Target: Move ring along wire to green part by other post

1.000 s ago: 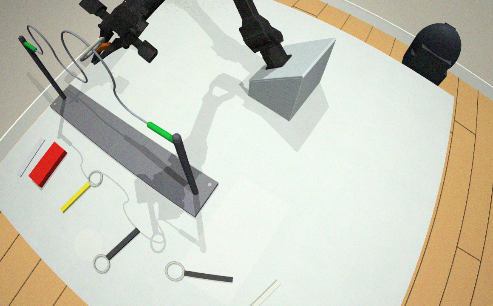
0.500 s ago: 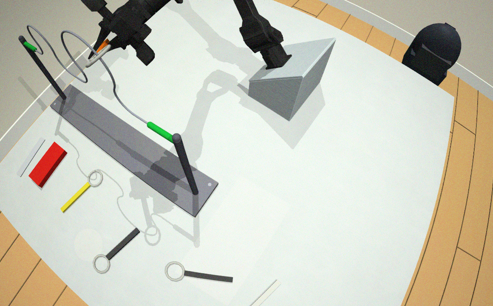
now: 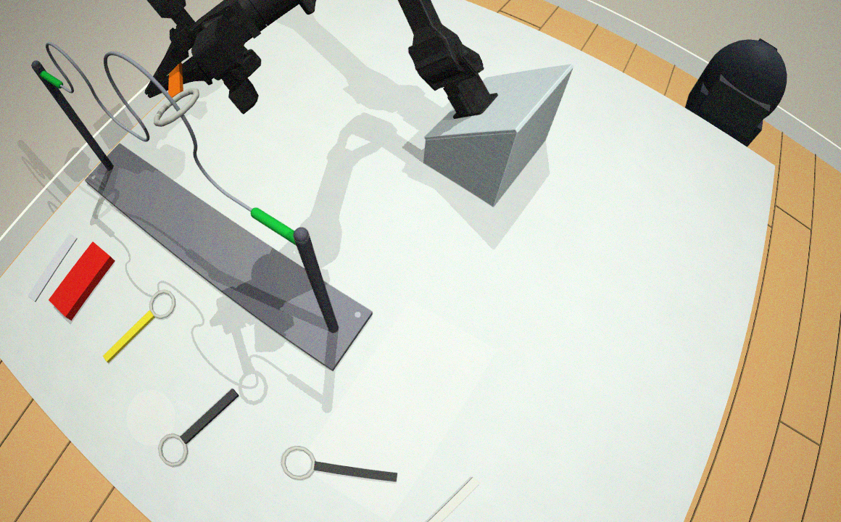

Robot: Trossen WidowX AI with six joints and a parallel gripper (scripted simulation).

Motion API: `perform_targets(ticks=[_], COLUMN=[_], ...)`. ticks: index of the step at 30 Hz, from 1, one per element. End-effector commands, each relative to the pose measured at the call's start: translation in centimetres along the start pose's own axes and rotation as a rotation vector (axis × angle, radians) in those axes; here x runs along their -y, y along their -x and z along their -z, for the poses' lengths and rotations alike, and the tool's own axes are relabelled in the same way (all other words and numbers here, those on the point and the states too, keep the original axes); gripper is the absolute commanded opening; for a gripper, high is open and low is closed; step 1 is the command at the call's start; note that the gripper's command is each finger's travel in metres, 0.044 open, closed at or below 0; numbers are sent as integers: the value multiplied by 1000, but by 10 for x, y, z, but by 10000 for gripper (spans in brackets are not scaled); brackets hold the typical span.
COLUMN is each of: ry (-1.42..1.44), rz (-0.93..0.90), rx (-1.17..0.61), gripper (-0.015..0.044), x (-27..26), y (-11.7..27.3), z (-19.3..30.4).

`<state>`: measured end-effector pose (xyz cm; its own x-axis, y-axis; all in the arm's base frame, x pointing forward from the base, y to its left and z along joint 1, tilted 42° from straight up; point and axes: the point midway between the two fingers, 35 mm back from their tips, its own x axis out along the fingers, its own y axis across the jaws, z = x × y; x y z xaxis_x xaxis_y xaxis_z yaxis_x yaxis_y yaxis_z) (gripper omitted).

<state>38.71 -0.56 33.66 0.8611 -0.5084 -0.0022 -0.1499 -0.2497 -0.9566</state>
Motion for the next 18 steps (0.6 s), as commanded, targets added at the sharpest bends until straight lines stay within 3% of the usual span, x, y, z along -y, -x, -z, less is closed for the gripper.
perform_targets(ticks=[1,18], ry=[51,254], rz=[20,134], rx=[-9,-33], gripper=[-150,-150], x=[0,8], y=[0,2], z=[0,-1])
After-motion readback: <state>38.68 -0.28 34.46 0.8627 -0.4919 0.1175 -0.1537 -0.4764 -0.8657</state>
